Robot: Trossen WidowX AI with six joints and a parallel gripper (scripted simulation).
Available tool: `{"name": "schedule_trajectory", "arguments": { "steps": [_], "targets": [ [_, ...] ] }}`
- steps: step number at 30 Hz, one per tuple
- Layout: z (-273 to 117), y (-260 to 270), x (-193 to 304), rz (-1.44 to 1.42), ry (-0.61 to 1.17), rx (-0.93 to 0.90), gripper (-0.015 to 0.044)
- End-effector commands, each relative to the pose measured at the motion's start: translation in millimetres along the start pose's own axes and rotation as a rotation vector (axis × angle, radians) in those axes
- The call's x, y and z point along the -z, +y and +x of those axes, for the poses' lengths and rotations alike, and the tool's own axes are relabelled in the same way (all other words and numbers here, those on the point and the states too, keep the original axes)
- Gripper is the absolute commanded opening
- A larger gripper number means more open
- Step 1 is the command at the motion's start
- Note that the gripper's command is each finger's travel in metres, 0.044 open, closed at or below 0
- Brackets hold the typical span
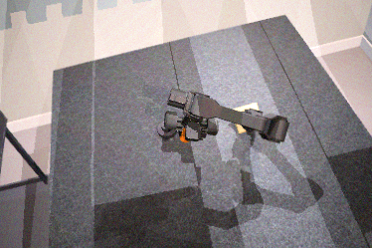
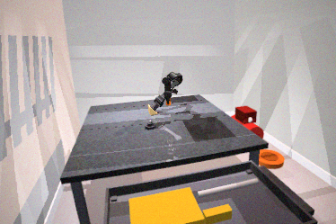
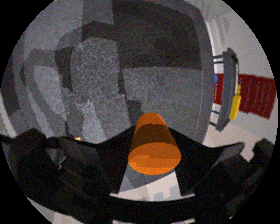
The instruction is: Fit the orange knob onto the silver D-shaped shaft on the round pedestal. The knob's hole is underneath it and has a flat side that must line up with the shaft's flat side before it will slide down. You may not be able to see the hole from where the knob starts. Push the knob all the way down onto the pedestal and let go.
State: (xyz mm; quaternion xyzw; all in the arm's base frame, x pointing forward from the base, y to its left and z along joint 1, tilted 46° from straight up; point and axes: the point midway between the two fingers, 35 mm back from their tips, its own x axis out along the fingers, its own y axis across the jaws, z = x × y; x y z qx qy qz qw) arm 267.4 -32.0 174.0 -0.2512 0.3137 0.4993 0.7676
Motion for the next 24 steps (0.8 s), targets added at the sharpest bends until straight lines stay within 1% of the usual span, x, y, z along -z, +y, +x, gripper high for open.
{"name": "schedule_trajectory", "arguments": {
  "steps": [1,7,11,24],
  "targets": [
    [4,-1,0,-0.008,0.004,-0.066,0.0],
    [14,0,-1,-0.011,0.0,-0.19,0.0],
    [22,1,-1,-0.008,-0.001,-0.198,0.0],
    [85,10,-2,0.016,-0.011,-0.269,0.0]
  ]
}}
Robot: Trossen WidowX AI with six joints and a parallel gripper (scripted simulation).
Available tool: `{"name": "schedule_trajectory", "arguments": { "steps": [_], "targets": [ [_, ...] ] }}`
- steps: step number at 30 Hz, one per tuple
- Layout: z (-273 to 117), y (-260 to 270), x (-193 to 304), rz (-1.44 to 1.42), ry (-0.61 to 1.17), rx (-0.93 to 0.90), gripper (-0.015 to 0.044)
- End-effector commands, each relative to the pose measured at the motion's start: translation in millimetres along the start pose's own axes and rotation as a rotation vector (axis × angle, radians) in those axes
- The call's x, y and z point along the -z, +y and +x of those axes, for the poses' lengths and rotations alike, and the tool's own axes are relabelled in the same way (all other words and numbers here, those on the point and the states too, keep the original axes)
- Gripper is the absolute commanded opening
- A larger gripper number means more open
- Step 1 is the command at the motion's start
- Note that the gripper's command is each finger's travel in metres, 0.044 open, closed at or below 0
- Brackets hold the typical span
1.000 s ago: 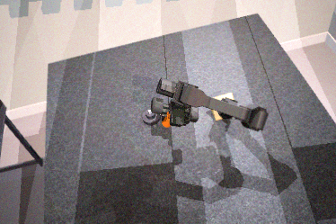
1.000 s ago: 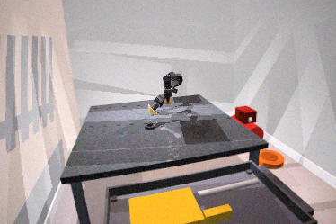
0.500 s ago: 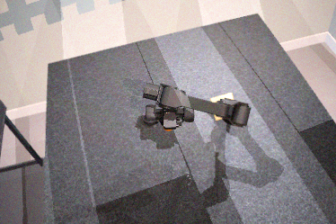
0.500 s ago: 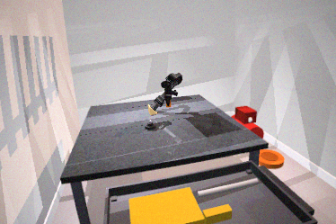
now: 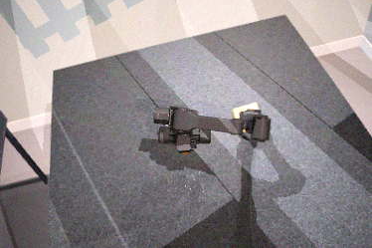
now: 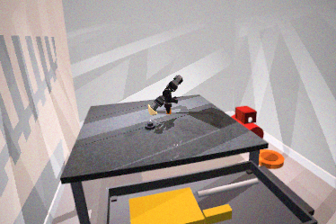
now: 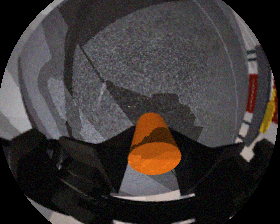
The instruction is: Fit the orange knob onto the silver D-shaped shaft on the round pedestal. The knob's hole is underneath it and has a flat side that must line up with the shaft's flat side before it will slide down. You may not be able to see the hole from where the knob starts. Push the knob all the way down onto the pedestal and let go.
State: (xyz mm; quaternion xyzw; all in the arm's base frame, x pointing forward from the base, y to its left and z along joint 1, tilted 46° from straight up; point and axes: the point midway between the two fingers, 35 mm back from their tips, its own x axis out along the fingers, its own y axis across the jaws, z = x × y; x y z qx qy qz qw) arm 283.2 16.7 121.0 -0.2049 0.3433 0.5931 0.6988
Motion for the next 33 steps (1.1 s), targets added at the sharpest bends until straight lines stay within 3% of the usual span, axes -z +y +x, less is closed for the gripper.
{"name": "schedule_trajectory", "arguments": {
  "steps": [1,13,20,29,33],
  "targets": [
    [17,-1,-1,0.01,-0.008,-0.017,0.0],
    [77,0,-1,0.034,-0.013,-0.09,0.0],
    [80,2,0,0.035,-0.013,-0.094,0.0],
    [79,2,0,0.031,-0.008,-0.095,0.0236],
    [79,2,0,0.031,-0.008,-0.095,0.024]
  ]
}}
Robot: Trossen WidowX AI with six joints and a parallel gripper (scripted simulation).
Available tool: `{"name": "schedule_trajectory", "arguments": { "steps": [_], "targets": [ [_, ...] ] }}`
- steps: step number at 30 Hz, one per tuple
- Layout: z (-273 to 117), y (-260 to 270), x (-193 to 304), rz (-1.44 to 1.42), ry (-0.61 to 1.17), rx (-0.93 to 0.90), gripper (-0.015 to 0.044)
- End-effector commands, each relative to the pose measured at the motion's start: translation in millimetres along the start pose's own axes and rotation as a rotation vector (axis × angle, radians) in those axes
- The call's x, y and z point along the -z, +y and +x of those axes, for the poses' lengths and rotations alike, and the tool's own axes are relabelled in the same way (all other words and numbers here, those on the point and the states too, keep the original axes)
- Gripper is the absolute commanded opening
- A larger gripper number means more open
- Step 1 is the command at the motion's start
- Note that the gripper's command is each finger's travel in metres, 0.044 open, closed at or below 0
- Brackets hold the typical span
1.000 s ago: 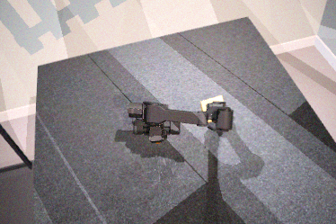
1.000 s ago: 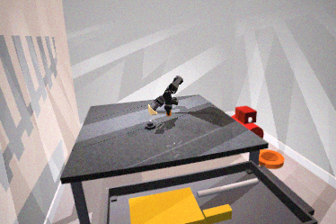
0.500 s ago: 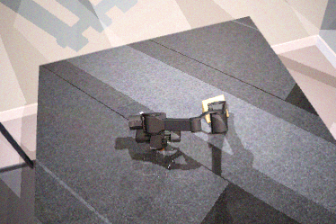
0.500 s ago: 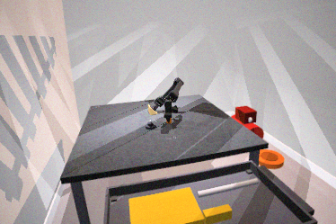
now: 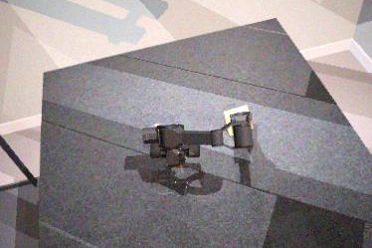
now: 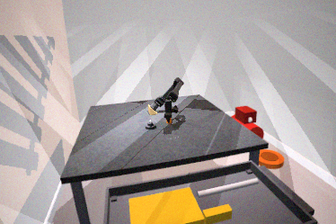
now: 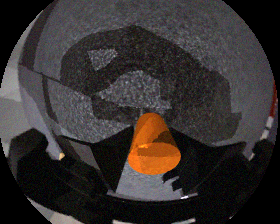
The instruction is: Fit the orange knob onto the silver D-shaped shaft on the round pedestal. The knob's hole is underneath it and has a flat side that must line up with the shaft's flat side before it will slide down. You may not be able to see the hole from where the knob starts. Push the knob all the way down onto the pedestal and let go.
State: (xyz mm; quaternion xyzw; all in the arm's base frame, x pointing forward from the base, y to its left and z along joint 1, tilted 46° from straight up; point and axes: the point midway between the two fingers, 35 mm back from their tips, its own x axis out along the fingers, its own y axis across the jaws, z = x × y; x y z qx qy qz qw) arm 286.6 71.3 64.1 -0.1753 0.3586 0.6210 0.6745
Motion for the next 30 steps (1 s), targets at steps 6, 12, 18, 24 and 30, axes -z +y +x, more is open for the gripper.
{"name": "schedule_trajectory", "arguments": {
  "steps": [6,12,18,24,30],
  "targets": [
    [0,0,0,0.0,0.0,-0.001,0.024],
    [0,0,0,0.0,0.0,-0.001,0.024],
    [-70,-2,1,0.005,0.0,0.001,0.0398],
    [-81,0,0,0.006,-0.002,0.0,0.044],
    [-66,0,0,0.006,-0.002,0.0,0.044]
  ]
}}
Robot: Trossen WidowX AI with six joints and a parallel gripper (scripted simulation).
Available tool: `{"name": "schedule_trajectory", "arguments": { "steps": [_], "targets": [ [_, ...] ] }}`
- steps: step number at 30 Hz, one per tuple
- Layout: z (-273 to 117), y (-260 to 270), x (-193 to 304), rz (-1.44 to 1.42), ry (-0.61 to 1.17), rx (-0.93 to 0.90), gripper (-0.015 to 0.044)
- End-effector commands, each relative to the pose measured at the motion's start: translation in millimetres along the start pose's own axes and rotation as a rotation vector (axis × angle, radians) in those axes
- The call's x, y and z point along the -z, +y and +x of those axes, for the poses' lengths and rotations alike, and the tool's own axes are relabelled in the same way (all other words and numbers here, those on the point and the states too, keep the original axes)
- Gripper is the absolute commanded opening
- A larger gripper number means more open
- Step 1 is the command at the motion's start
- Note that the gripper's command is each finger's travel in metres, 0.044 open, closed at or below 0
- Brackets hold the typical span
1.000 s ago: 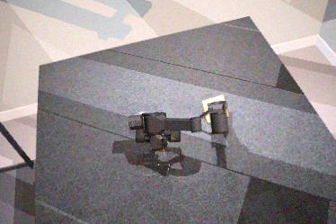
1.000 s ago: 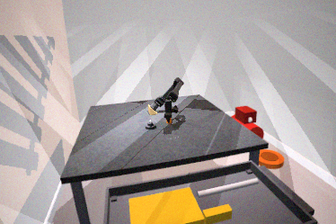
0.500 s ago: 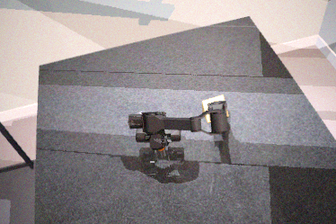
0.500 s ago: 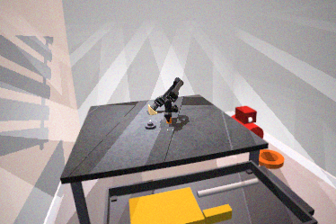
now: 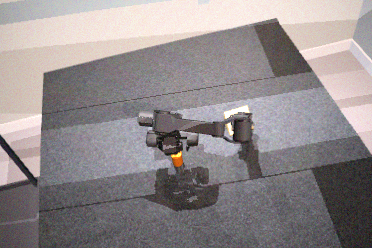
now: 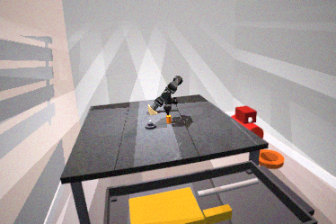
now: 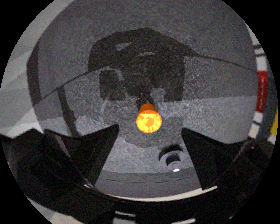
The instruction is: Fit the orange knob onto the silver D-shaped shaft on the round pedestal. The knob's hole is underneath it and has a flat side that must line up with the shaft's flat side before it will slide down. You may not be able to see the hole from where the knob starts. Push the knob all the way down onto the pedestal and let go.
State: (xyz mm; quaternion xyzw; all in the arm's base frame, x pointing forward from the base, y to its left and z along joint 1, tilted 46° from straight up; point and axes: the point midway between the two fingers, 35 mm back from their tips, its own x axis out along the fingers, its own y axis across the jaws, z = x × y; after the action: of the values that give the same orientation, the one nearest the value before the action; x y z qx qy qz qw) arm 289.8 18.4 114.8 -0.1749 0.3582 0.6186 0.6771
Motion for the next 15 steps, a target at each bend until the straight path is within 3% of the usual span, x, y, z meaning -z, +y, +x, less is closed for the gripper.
{"name": "schedule_trajectory", "arguments": {
  "steps": [1,15],
  "targets": [
    [7,1,-1,0.003,0.0,-0.006,0.044],
    [29,0,0,0.003,0.001,-0.004,0.044]
  ]
}}
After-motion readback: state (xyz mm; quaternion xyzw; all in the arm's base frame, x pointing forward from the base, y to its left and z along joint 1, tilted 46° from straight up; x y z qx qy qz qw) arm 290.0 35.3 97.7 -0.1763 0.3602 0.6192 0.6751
